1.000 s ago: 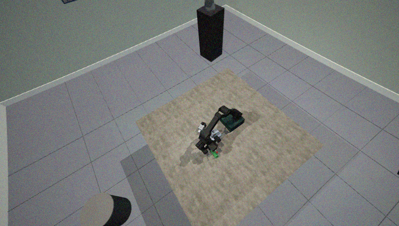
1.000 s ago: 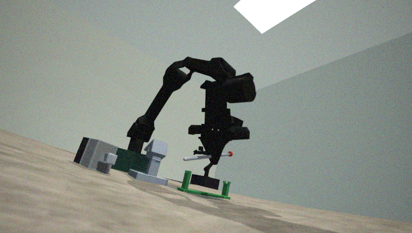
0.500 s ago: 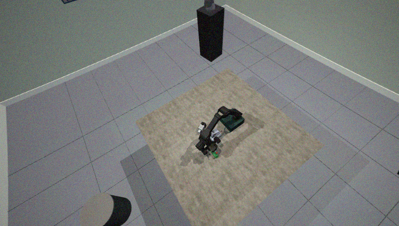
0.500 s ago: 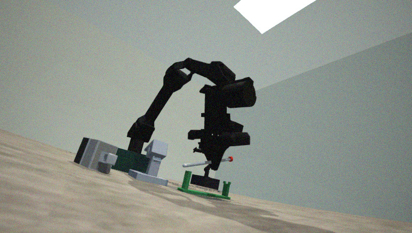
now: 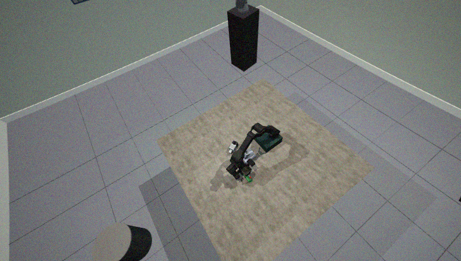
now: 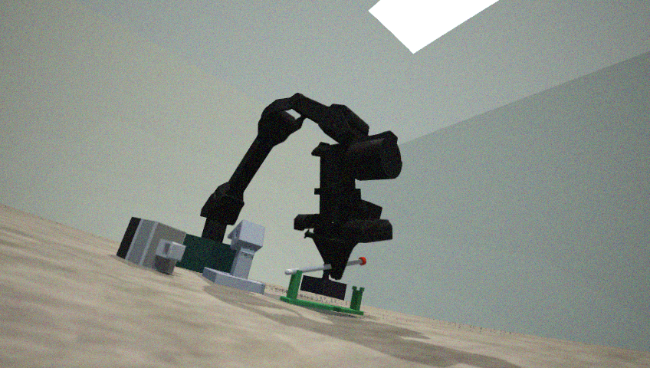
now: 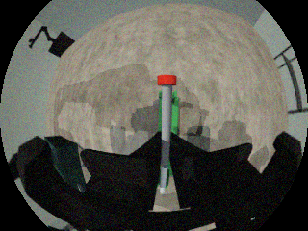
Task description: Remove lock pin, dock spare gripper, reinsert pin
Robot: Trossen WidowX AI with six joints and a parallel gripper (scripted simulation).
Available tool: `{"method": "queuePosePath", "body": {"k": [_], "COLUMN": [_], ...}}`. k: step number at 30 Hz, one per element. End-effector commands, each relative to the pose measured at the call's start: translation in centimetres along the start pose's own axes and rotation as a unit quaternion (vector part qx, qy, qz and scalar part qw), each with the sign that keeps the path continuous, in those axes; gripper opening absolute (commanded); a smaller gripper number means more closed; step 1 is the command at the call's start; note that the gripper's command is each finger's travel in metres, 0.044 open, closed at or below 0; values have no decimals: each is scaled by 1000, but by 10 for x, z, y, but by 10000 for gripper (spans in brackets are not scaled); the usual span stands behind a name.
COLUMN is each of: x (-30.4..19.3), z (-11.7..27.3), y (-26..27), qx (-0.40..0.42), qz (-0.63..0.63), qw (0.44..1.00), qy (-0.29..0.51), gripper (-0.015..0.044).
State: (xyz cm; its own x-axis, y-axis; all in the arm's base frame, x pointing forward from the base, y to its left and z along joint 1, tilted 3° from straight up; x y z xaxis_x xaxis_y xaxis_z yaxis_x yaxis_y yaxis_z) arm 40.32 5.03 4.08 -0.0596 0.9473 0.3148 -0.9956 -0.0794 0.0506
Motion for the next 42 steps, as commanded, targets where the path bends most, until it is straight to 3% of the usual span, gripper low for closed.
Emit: {"method": "queuePosePath", "body": {"k": [1,42], "x": [-3,-11], "z": [-9,-30], "y": [0,0], "qx": [1,-12], "qz": [0,0], "qw": [1000,1000], "qy": [0,1], "gripper": [0,0]}}
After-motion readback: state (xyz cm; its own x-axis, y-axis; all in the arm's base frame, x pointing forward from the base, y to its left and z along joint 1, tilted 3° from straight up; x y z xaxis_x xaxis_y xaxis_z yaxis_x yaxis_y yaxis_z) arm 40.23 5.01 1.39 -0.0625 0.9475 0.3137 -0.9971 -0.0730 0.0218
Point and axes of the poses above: the point midway between the two fingers, 35 mm back from their tips, its own z axis back along the fingers, its own y axis across the jaws, x = y × z, the point moved 3 cm from there along z, back along the fingers, and after that the axes turned 12 degrees about z, right-handed, at the moved point
